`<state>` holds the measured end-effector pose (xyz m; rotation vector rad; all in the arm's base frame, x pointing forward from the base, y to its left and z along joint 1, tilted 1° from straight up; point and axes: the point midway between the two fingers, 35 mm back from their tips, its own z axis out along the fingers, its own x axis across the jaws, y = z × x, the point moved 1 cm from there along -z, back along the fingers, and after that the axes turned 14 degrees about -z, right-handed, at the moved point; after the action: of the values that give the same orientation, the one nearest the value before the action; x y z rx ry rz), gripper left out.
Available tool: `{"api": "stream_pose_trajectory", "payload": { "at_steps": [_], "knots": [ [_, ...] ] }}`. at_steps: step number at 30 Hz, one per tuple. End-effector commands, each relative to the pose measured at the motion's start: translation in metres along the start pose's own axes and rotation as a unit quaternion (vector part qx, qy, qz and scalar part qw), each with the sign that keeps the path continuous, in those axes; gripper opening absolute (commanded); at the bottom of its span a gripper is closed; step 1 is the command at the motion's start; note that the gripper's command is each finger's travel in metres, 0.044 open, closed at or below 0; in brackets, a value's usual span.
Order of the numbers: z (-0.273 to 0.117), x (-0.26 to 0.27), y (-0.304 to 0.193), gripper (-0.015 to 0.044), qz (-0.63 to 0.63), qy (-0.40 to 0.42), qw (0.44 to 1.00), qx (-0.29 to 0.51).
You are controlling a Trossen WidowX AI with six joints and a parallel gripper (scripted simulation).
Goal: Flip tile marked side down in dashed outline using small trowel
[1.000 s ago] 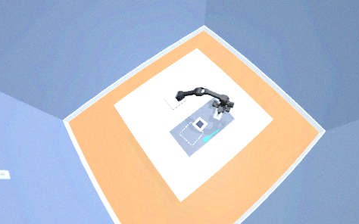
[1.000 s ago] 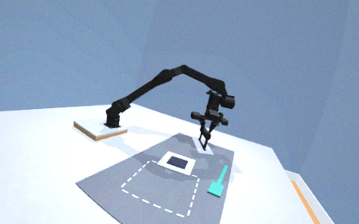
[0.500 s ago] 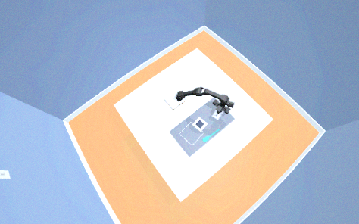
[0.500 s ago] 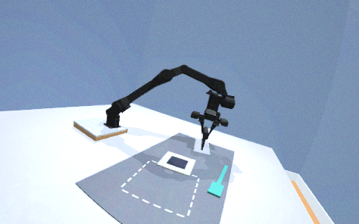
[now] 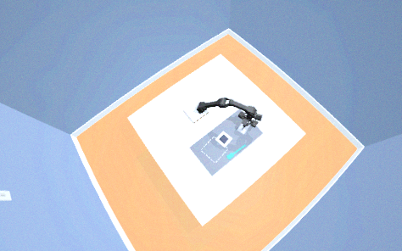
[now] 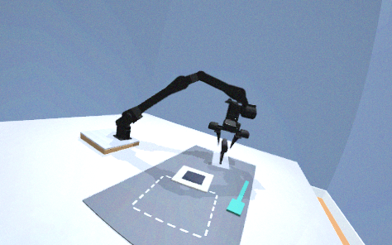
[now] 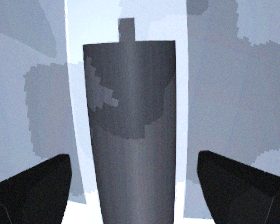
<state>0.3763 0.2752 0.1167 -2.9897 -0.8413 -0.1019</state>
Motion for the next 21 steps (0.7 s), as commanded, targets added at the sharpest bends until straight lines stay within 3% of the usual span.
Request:
{"api": "stream_pose_trajectory", "payload": {
  "at_steps": [1,7,12,18,21],
  "knots": [
    [0.000,0.000,0.000,0.0270,0.003,-0.001,1.000,-0.001],
    [-0.002,0.000,0.000,0.0270,0.004,0.000,1.000,-0.001],
    [-0.043,0.000,0.000,0.0270,0.013,0.015,1.000,0.000],
    [-0.043,-0.001,0.000,0.0270,0.014,0.012,1.000,0.000],
    [-0.056,-0.001,0.000,0.0300,0.010,0.029,1.000,0.003]
  ]
}}
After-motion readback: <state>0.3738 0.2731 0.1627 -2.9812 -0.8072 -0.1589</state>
